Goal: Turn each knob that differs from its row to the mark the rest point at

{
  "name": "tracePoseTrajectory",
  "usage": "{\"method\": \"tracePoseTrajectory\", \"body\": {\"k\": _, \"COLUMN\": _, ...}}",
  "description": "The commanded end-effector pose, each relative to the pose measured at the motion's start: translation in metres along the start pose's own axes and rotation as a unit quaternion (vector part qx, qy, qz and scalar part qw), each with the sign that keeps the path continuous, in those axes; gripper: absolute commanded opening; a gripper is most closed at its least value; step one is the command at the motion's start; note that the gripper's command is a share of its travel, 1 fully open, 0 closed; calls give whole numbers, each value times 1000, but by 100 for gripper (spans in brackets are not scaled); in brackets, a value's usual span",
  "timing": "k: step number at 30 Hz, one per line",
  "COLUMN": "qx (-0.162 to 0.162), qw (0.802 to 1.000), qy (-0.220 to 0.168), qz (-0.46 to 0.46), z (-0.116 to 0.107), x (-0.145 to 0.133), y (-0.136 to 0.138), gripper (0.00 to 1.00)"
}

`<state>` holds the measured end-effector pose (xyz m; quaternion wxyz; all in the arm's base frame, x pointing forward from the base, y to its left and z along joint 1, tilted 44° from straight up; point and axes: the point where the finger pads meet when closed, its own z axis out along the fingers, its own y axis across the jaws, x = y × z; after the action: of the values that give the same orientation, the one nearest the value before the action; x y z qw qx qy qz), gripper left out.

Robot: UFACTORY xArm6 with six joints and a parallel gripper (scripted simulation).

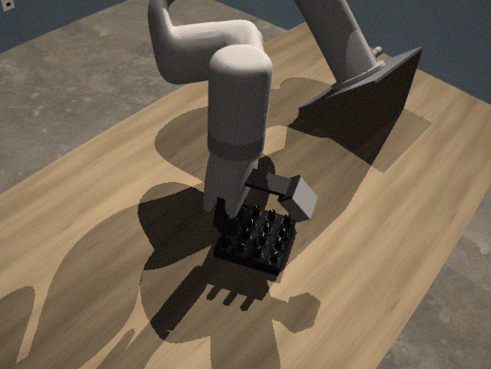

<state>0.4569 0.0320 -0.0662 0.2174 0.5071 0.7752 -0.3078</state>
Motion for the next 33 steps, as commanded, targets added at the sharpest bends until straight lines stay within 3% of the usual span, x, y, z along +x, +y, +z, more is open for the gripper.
{"method": "tracePoseTrajectory", "body": {"k": 1, "qx": -2, "qw": 1000, "qy": 0, "qz": 1, "z": 0, "x": 0, "y": 1, "gripper": 19}}
{"method": "tracePoseTrajectory", "body": {"k": 33, "qx": -2, "qw": 1000, "qy": 0, "qz": 1, "z": 5, "x": 0, "y": 1, "gripper": 19}}
